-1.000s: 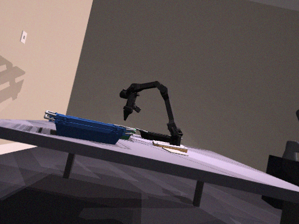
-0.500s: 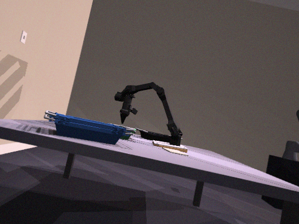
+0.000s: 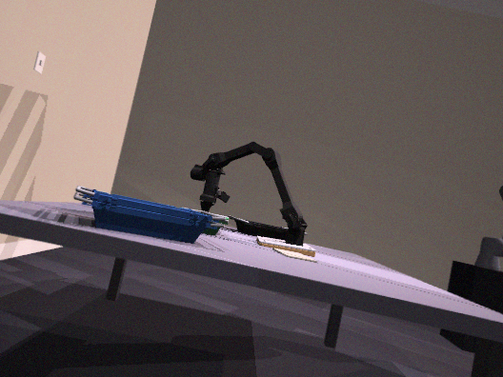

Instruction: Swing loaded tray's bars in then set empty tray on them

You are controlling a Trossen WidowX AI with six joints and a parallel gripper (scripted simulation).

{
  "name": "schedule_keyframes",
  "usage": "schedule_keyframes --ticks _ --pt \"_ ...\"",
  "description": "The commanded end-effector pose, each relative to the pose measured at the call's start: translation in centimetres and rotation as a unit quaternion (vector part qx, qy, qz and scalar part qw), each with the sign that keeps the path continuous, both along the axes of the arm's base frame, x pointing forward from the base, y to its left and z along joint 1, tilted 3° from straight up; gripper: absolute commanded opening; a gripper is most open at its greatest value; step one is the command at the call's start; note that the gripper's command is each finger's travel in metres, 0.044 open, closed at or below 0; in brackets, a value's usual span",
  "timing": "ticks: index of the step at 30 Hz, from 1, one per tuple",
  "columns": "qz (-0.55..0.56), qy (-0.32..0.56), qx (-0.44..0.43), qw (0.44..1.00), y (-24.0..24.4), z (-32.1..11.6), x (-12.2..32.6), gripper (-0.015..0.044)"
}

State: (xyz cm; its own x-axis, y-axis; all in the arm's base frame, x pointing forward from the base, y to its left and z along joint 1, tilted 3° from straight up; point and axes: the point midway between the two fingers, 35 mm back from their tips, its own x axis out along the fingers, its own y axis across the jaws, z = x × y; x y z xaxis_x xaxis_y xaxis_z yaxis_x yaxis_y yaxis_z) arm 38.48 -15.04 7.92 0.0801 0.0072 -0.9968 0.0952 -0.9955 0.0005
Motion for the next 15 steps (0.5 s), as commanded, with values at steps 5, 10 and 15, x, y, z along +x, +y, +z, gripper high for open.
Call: schedule_keyframes --ticks 5,10,15 --pt "-0.001 -0.002 -0.002 1.0 1.7 2.6 -0.3 0.0082" --pt "-0.001 -0.001 -0.001 1.0 3.3 3.2 -0.5 0.0082" --pt "-0.001 -0.001 0.0 1.0 5.0 3.0 -0.7 0.0082"
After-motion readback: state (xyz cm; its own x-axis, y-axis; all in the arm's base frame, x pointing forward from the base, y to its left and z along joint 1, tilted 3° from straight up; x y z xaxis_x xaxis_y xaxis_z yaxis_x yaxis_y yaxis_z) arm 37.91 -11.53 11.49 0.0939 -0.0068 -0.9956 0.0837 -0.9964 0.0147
